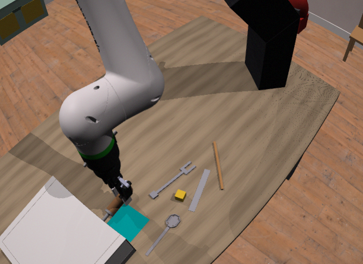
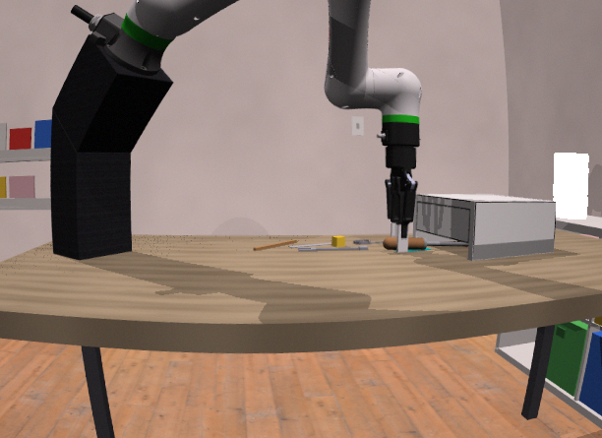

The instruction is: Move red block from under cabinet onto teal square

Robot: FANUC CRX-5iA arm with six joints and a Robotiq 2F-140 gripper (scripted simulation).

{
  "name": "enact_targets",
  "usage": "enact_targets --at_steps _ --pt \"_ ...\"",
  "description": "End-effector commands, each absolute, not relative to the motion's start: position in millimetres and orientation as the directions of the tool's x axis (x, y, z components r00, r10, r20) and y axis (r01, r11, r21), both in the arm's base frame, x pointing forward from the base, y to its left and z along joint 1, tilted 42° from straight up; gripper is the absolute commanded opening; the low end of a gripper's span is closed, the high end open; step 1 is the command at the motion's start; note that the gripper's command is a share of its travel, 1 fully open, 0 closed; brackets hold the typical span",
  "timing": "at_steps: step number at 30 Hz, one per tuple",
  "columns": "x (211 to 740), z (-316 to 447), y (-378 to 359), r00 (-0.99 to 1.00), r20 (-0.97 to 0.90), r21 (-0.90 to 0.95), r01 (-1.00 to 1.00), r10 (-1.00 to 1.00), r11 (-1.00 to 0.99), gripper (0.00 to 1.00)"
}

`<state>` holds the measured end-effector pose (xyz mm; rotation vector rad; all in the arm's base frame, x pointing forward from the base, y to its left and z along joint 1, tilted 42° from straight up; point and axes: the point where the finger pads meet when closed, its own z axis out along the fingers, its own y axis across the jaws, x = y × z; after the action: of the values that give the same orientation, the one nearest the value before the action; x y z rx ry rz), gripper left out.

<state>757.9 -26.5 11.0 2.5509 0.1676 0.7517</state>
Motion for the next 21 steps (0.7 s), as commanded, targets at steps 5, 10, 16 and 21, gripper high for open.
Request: enact_targets --at_steps 5,10,16,21 --pt "750 6 -29 0.842 0.482 0.473 -0.016 0.243 -0.881 0.00" --pt "740 1 -32 0.842 0.482 0.473 -0.016 0.244 -0.881 0.00" --pt "726 -7 -36 0.842 0.482 0.473 -0.016 0.244 -0.881 0.00" --pt "719 -11 -38 0.842 0.482 0.473 -0.016 0.244 -0.881 0.00"
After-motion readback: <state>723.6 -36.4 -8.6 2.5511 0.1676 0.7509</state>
